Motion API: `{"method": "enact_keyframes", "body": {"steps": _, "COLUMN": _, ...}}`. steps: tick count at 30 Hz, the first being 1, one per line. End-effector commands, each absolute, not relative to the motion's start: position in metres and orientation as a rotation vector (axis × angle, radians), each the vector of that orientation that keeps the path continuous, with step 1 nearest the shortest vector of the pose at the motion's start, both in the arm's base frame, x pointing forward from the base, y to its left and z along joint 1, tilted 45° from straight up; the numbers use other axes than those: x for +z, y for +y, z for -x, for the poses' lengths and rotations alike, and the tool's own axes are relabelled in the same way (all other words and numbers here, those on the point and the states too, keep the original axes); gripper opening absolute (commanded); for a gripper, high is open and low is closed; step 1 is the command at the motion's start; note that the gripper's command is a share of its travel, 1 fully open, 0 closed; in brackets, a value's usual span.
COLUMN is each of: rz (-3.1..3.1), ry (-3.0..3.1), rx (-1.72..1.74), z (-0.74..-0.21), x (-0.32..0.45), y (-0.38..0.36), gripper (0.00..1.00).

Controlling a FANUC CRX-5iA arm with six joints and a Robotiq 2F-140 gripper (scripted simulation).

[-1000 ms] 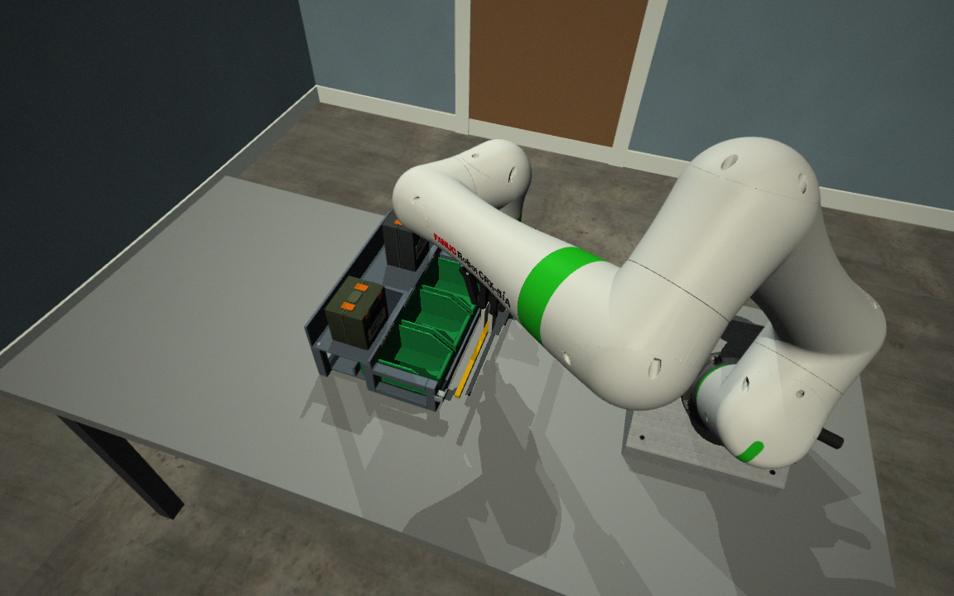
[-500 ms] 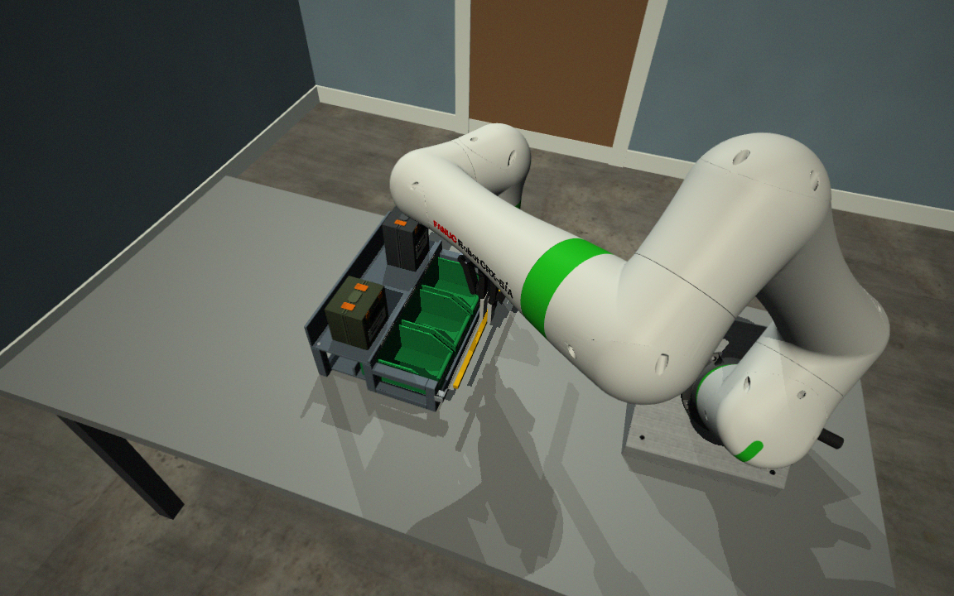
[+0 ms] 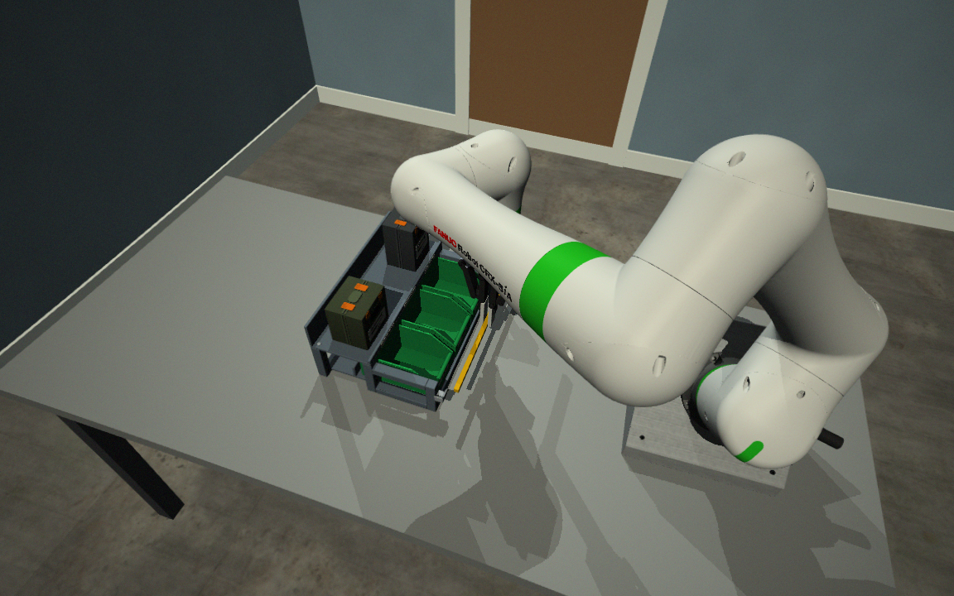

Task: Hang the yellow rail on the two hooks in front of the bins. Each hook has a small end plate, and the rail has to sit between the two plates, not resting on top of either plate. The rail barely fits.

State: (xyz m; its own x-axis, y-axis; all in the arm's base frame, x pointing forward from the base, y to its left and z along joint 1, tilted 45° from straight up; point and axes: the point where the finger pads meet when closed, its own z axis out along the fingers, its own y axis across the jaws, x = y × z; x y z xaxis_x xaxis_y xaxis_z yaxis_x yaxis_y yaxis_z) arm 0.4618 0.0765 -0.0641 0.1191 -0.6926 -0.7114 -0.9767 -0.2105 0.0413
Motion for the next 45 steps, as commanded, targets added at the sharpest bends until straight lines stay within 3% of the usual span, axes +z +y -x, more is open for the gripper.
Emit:
{"method": "enact_keyframes", "body": {"steps": 1, "rz": 1.963, "ry": 1.614, "rx": 0.859, "z": -0.462, "x": -0.064, "y": 0.076, "gripper": 0.0}}
{"method": "enact_keyframes", "body": {"steps": 45, "rz": 1.963, "ry": 1.614, "rx": 0.859, "z": -0.47, "x": -0.071, "y": 0.086, "gripper": 0.0}}
